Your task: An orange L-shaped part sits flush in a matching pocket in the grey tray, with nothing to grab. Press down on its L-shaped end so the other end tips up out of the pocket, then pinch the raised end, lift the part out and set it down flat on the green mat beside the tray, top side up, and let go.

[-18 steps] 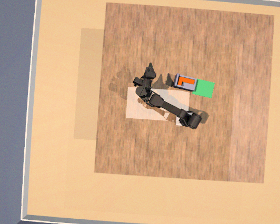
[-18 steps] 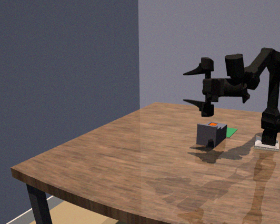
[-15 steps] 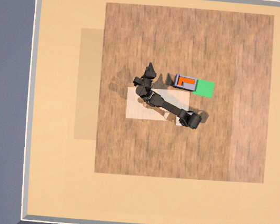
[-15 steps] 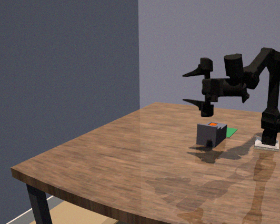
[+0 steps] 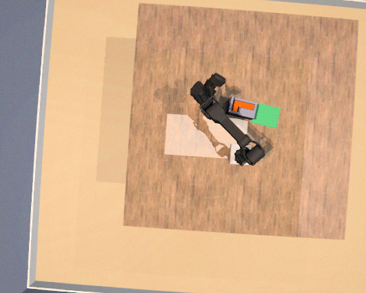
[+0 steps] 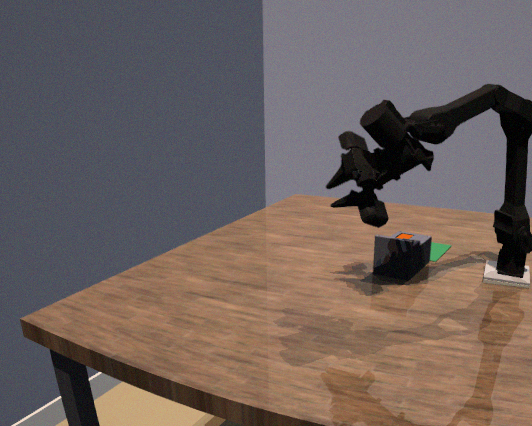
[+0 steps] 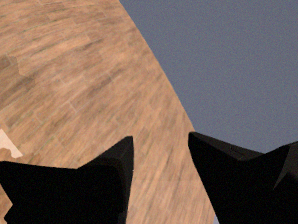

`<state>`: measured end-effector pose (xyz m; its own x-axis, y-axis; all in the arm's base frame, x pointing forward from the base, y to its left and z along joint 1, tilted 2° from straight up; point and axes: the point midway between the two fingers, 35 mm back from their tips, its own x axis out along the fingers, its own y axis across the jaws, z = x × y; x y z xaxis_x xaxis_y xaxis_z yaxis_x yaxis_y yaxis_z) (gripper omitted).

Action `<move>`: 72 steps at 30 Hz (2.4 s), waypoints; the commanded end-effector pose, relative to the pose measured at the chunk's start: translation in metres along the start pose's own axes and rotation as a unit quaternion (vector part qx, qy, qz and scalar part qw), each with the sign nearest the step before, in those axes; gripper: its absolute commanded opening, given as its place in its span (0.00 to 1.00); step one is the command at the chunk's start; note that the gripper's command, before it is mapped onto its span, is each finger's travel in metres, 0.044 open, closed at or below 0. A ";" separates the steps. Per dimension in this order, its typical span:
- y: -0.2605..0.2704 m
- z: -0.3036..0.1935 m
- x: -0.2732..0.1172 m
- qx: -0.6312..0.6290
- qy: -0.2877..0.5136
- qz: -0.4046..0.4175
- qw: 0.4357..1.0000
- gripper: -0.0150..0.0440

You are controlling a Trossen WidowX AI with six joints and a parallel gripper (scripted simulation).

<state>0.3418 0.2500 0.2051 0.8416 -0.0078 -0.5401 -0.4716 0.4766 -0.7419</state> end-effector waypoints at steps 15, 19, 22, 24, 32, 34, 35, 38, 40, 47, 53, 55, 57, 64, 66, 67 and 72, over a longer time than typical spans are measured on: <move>-0.010 -0.159 -0.028 0.480 0.417 0.245 0.732 0.56; -0.010 -0.159 -0.028 0.480 0.417 0.245 0.732 0.56; -0.010 -0.159 -0.028 0.480 0.417 0.245 0.732 0.56; -0.010 -0.159 -0.028 0.480 0.417 0.245 0.732 0.56; 0.003 -0.165 -0.017 0.480 0.417 0.245 0.732 0.56; 0.017 -0.172 -0.006 0.480 0.417 0.245 0.732 0.56; 0.025 -0.176 -0.001 0.480 0.417 0.245 0.732 0.56; 0.044 -0.186 0.010 0.480 0.417 0.245 0.732 0.56; 0.046 -0.187 0.011 0.480 0.417 0.245 0.732 0.56; 0.047 -0.188 0.012 0.480 0.417 0.245 0.732 0.56; 0.054 -0.191 0.017 0.480 0.417 0.245 0.732 0.56; 0.056 -0.192 0.019 0.480 0.417 0.245 0.732 0.56; 0.059 -0.193 0.021 0.480 0.417 0.245 0.732 0.56; 0.067 -0.198 0.027 0.480 0.417 0.245 0.732 0.56; 0.070 -0.199 0.028 0.480 0.417 0.245 0.732 0.56; 0.071 -0.200 0.029 0.480 0.417 0.245 0.732 0.56; 0.073 -0.201 0.030 0.480 0.417 0.245 0.732 0.56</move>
<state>0.2832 0.1102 0.0600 0.0035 0.0357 -0.9994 0.0703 0.9969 0.0359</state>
